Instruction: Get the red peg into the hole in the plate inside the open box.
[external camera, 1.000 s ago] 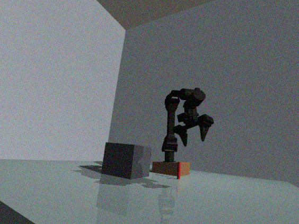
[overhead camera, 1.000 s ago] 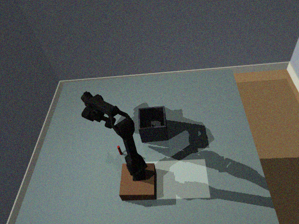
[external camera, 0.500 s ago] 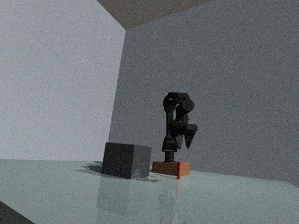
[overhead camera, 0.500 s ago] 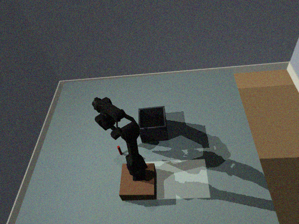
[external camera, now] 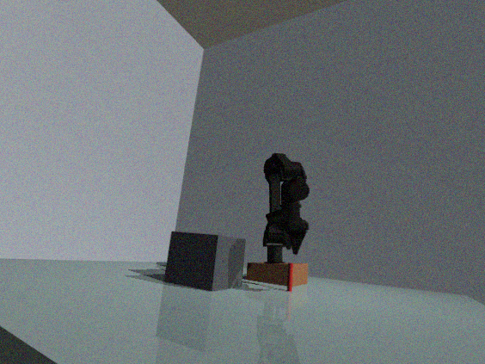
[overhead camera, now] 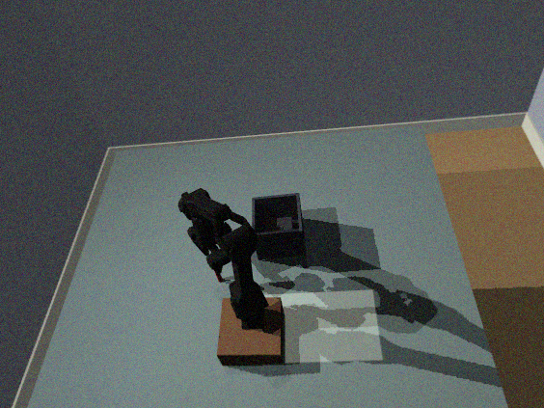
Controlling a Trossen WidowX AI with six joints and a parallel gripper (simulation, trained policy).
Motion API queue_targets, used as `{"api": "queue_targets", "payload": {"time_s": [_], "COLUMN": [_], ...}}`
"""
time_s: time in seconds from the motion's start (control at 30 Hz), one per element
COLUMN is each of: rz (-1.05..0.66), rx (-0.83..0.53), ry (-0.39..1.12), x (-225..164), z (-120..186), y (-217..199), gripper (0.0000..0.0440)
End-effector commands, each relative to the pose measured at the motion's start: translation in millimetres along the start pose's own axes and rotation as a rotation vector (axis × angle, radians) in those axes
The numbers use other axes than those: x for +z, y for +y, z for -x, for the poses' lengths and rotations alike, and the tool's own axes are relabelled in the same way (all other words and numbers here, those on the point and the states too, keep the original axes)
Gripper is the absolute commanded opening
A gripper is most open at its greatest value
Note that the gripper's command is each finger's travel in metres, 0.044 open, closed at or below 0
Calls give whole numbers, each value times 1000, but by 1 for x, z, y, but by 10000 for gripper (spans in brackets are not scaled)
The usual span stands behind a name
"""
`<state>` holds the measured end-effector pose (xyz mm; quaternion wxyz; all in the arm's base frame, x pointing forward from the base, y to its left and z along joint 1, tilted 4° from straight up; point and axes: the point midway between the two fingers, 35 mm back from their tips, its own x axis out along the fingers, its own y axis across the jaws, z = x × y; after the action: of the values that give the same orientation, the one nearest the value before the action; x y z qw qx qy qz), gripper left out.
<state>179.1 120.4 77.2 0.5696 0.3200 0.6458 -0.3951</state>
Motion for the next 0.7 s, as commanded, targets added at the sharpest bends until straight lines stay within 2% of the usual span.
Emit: {"api": "queue_targets", "payload": {"time_s": [0.0, 0.53, 0.67], "rz": [-35, -157, -179], "rx": [-14, -10, 2], "ry": [3, -19, -22], "x": [2, 12, 14], "z": [-11, -60, -69], "y": [-6, -8, -6], "gripper": [430, 429, 406]}}
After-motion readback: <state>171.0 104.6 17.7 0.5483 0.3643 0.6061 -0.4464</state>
